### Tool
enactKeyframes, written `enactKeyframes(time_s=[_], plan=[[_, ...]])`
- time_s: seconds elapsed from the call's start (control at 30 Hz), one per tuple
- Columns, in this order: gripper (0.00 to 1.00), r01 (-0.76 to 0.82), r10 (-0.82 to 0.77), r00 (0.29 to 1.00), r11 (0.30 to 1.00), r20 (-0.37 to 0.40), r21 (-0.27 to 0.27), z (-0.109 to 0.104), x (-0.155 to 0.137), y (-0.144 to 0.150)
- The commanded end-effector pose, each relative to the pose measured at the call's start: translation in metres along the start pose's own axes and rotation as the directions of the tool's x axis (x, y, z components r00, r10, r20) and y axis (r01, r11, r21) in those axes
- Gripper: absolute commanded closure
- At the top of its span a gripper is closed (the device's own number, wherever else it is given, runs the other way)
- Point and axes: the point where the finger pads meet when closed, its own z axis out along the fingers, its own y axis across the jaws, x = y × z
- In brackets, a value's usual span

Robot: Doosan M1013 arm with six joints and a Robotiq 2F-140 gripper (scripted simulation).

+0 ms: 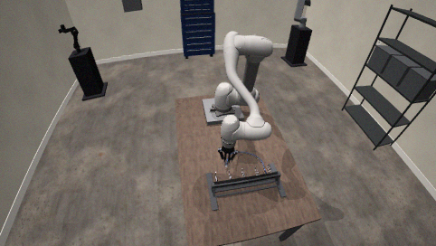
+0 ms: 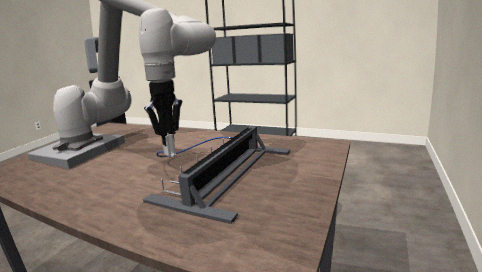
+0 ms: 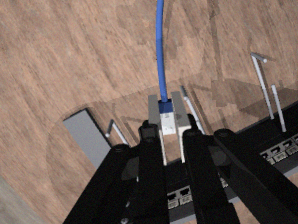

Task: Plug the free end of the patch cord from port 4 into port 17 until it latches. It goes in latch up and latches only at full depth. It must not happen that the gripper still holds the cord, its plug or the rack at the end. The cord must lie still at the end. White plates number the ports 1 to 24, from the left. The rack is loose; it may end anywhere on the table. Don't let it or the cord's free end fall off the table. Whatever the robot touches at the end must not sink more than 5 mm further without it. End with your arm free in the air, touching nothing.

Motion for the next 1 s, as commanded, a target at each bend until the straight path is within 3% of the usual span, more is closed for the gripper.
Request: enactKeyframes(time_s=[0.0, 0.5, 0.97], plan=[[1.00, 0.105, -0.105, 0.994, 0.994, -0.009, -0.005, -0.002, -0.006, 0.018], [1.00, 0.281, -0.281, 0.960, 0.960, -0.008, -0.007, -0.008, -0.019, 0.043], [1.00, 0.318, -0.318, 0.948, 0.948, -0.008, -0.007, -0.010, -0.022, 0.049]])
